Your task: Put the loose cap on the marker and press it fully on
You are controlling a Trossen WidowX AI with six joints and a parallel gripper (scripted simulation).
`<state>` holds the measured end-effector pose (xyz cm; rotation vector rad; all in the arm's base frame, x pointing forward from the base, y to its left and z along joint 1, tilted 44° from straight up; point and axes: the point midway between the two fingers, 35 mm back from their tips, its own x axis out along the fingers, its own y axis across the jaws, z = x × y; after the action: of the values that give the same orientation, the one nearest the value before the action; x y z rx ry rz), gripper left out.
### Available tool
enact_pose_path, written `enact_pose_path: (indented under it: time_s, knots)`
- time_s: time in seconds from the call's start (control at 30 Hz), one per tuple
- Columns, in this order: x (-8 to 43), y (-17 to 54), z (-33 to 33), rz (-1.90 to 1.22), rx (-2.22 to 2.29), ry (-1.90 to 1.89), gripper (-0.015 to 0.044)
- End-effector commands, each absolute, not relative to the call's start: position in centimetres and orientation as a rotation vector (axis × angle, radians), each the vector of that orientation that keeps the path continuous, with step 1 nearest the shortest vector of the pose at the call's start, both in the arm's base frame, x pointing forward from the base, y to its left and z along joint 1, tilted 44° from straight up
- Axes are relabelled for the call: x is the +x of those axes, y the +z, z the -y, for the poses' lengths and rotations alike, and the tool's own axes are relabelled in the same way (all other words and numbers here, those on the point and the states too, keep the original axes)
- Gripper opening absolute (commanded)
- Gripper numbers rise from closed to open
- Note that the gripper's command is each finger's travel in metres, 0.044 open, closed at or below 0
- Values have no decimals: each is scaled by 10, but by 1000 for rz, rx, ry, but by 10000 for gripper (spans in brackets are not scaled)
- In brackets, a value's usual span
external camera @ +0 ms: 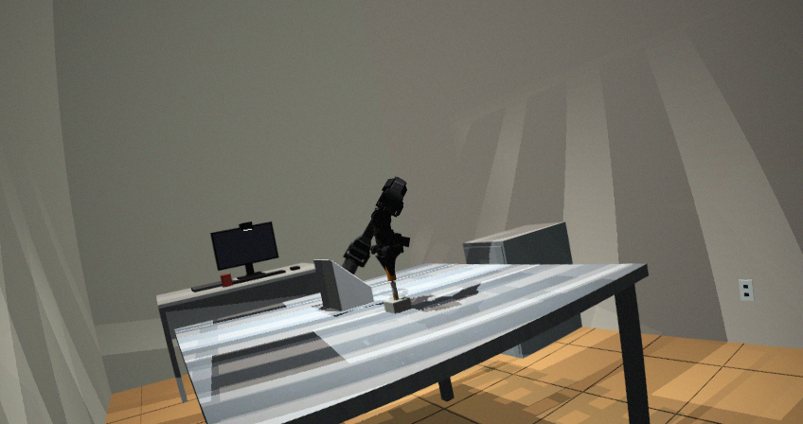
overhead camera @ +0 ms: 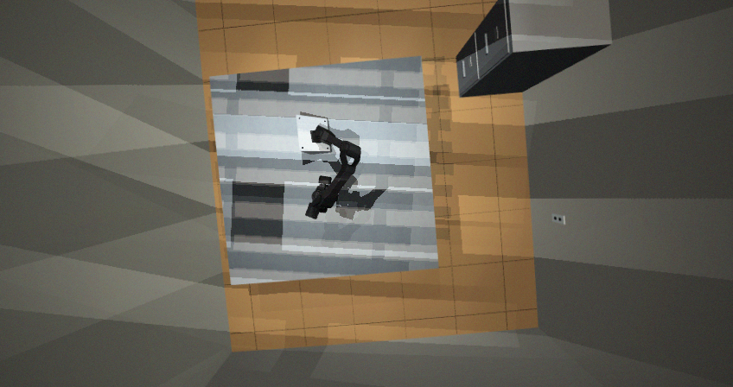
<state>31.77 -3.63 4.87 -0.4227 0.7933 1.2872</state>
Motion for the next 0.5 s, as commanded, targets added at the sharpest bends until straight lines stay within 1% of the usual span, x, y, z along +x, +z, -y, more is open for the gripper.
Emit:
enact_pose_path:
  time_s: [0.0, 0.47]
  knots:
    - [318, 43, 29, -793, -412, 1289, 0]
    - [319, 26, 14, -792, -411, 1290, 0]
